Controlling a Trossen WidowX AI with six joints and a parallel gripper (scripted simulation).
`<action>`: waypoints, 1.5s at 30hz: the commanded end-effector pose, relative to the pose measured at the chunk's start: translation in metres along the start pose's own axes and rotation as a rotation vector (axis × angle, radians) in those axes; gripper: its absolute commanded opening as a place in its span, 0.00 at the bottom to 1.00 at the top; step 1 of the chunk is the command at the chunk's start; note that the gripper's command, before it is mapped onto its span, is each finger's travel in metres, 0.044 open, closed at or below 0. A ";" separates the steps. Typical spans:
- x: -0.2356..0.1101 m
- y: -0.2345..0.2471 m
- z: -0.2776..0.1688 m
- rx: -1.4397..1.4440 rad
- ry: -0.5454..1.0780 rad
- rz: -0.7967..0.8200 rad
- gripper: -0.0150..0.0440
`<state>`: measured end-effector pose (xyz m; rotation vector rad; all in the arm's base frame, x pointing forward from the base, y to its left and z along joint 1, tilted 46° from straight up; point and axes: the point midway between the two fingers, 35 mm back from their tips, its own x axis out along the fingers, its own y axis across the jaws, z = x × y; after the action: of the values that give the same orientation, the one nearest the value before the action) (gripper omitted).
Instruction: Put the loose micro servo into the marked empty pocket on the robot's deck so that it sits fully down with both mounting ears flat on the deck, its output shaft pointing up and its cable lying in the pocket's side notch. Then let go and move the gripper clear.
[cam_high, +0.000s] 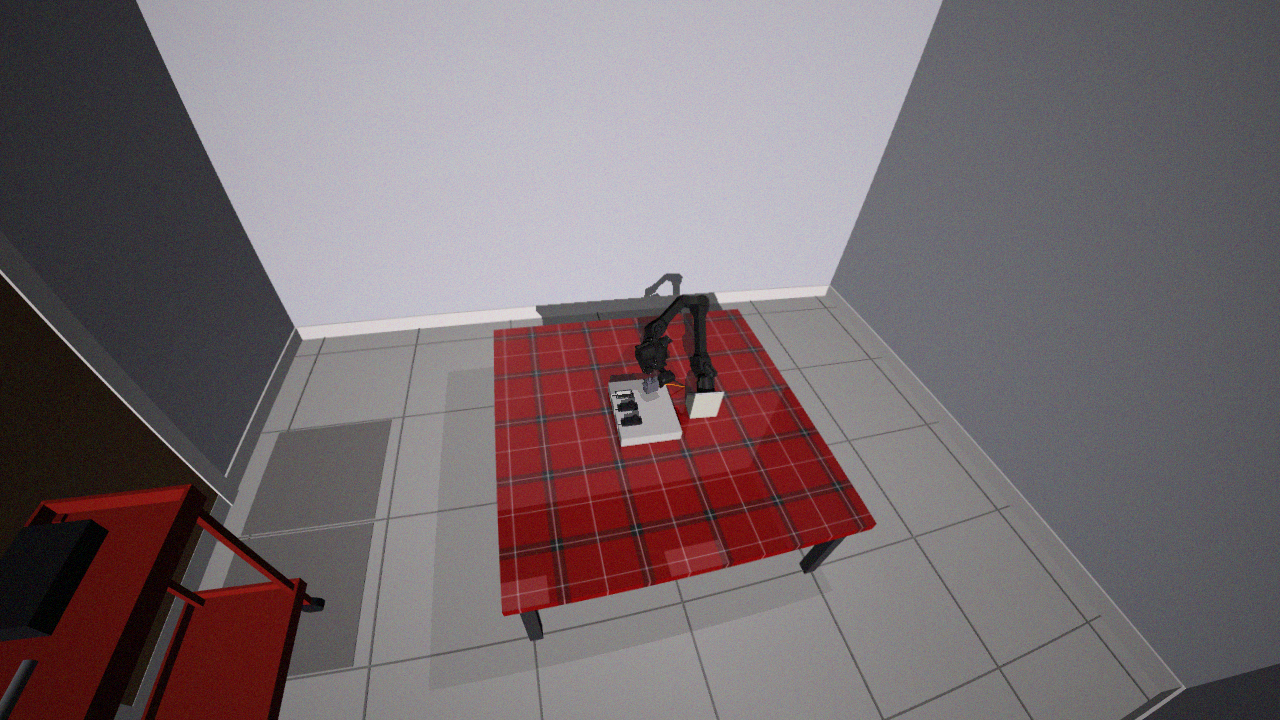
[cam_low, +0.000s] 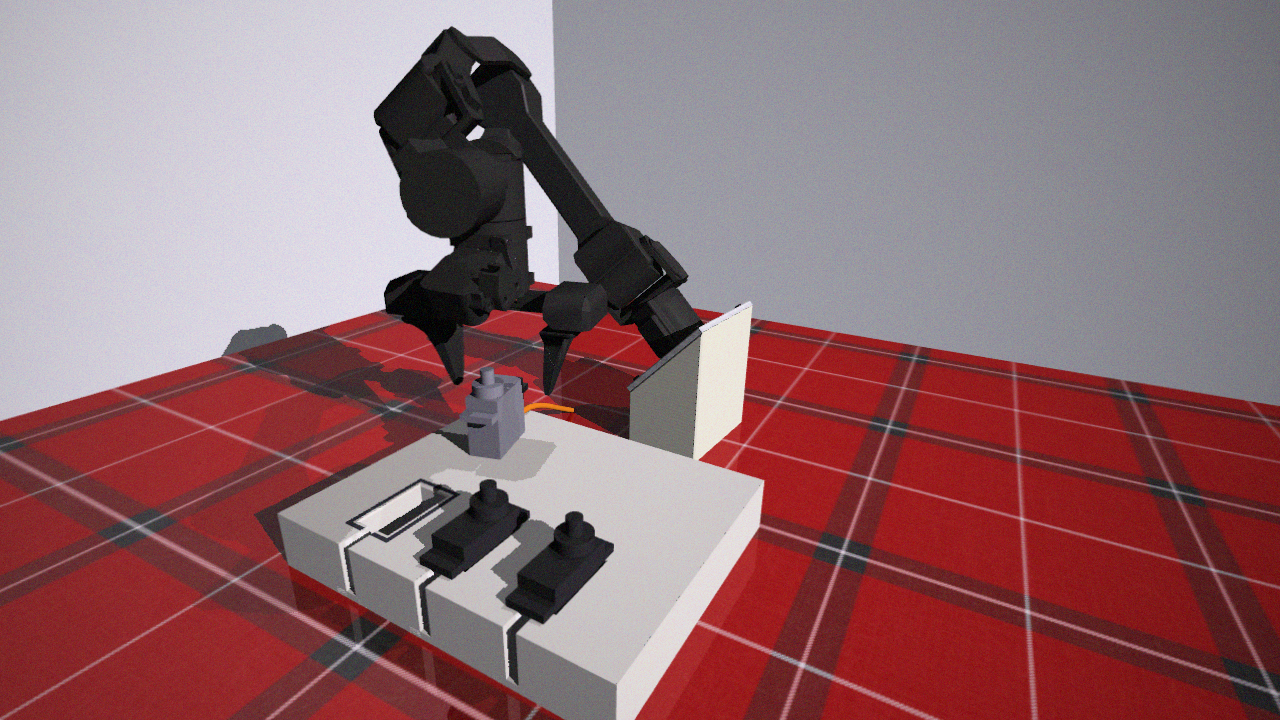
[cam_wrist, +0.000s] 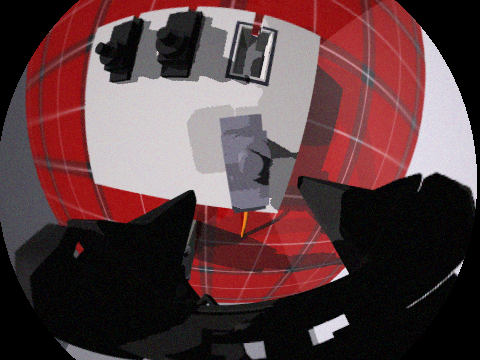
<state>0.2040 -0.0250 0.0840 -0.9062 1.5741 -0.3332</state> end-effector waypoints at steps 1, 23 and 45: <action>0.003 0.000 -0.001 -0.008 -0.001 -0.007 0.87; -0.012 0.000 -0.001 -0.009 -0.001 -0.006 0.25; -0.027 -0.005 0.015 -0.008 -0.001 -0.006 0.25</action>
<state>0.2050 -0.0089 0.1034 -0.9189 1.5827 -0.3379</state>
